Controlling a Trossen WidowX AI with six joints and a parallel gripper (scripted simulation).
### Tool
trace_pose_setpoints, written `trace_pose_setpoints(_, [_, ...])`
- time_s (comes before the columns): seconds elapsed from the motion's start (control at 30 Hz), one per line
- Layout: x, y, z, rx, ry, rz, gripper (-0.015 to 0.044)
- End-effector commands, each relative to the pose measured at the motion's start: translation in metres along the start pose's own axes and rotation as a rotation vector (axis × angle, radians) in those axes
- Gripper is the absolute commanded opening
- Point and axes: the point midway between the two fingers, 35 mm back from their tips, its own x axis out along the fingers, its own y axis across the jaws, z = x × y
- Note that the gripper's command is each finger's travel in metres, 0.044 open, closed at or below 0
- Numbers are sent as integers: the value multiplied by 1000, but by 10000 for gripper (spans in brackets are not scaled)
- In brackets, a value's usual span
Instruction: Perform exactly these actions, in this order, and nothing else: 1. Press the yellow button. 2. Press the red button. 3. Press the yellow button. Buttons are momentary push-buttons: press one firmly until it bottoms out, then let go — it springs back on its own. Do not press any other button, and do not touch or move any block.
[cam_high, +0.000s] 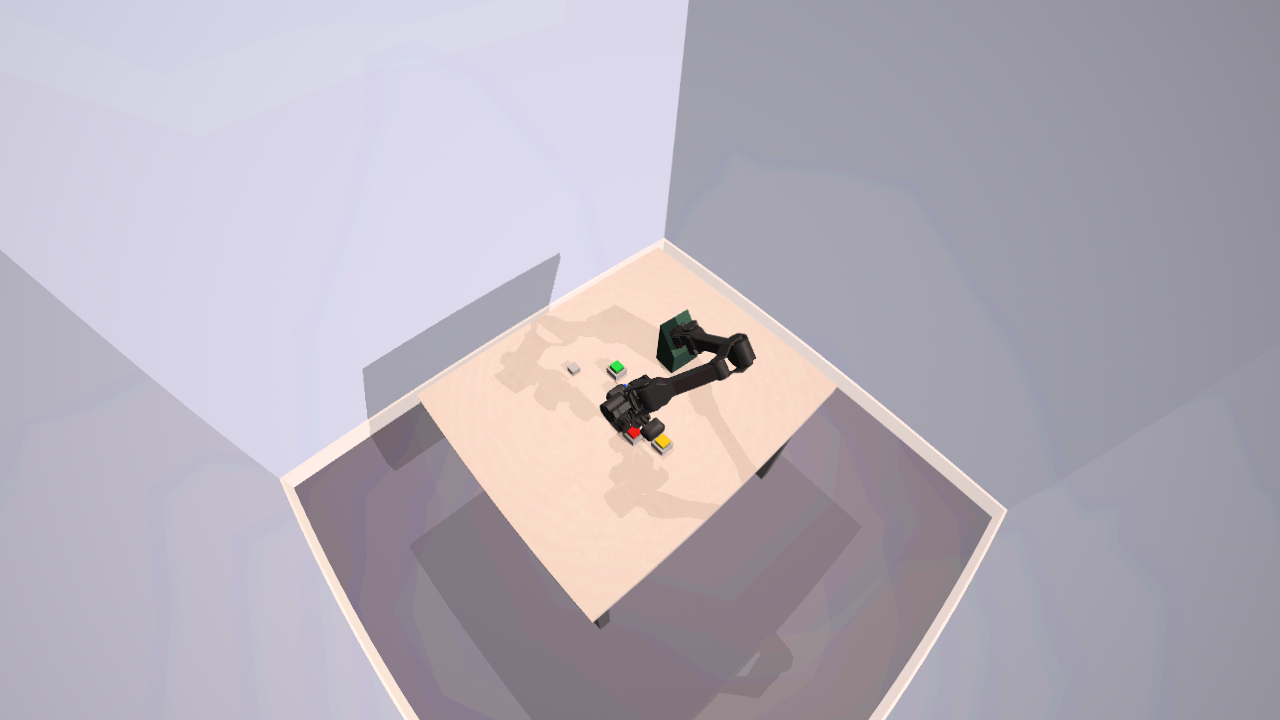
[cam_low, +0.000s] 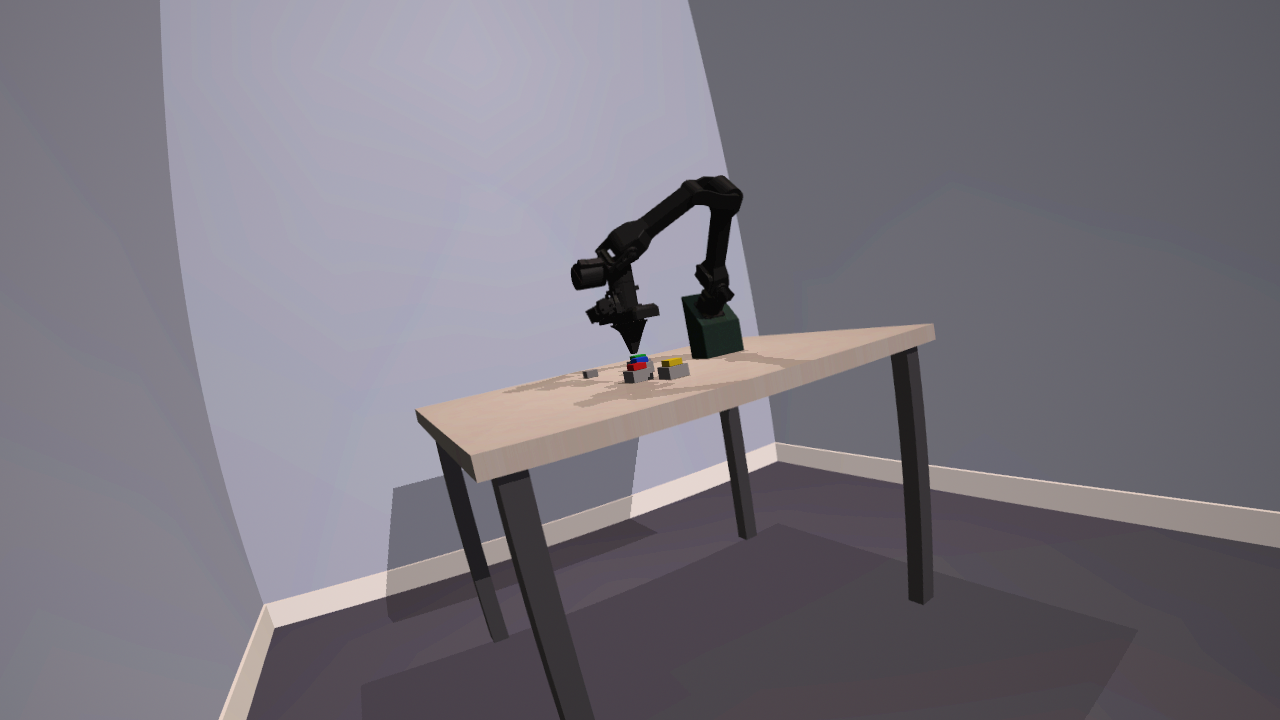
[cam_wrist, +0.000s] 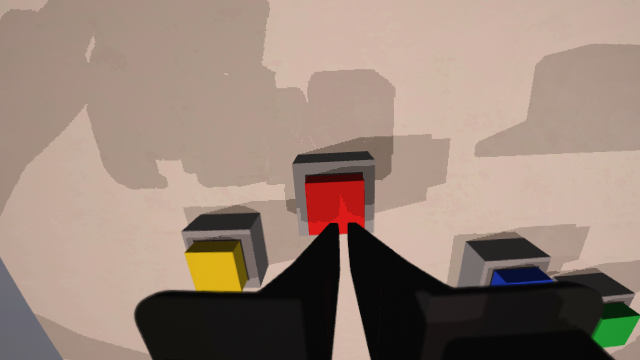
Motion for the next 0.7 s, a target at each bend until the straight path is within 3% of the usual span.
trace_pose_setpoints(0.0, [-14,2,2,-12,-2,3,20])
trace_pose_setpoints(0.13, [-63,2,1,-11,-2,3,20])
trace_pose_setpoints(0.3, [-65,4,0,-11,-2,3,20])
trace_pose_setpoints(0.5, [-65,74,-36,-11,-1,4,20])
trace_pose_setpoints(0.67, [-66,82,-42,-11,-1,6,20])
